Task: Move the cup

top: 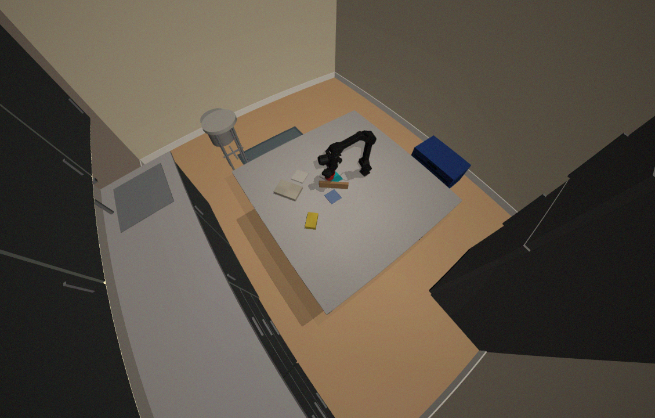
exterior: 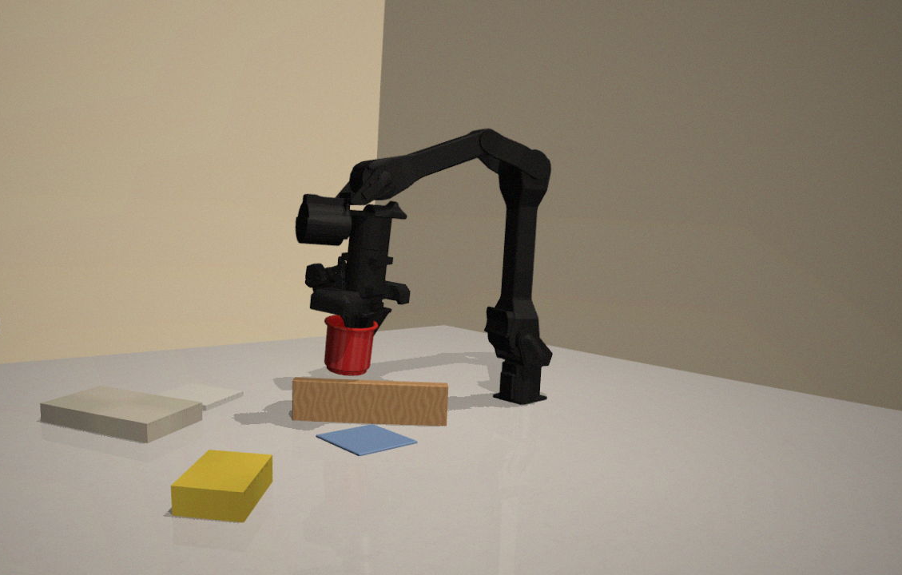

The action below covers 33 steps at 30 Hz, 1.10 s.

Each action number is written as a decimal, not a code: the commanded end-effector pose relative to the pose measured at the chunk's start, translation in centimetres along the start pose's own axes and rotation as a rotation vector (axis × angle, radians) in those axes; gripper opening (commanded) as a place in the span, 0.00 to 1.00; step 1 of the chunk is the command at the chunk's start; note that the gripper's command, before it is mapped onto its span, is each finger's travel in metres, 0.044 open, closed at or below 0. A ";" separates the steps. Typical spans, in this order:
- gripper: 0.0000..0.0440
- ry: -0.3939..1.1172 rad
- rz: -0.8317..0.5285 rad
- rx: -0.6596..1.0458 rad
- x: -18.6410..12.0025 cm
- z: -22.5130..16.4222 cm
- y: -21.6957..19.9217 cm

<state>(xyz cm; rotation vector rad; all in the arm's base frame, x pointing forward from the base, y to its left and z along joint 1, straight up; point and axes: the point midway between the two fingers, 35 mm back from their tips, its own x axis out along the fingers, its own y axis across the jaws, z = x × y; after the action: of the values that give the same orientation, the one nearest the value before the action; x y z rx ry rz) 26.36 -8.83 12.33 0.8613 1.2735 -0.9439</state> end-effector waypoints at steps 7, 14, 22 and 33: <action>0.00 -0.014 0.010 0.035 2.0 0.0 -1.6; 0.00 -0.017 0.011 0.056 3.6 -0.5 -2.7; 0.00 -0.013 0.000 0.083 5.3 -1.3 -4.1; 0.16 -0.044 0.024 0.126 5.9 -1.0 -5.1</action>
<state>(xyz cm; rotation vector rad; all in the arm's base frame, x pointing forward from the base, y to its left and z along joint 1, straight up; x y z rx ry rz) 21.65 -10.07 6.23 0.9365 1.2035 -1.0205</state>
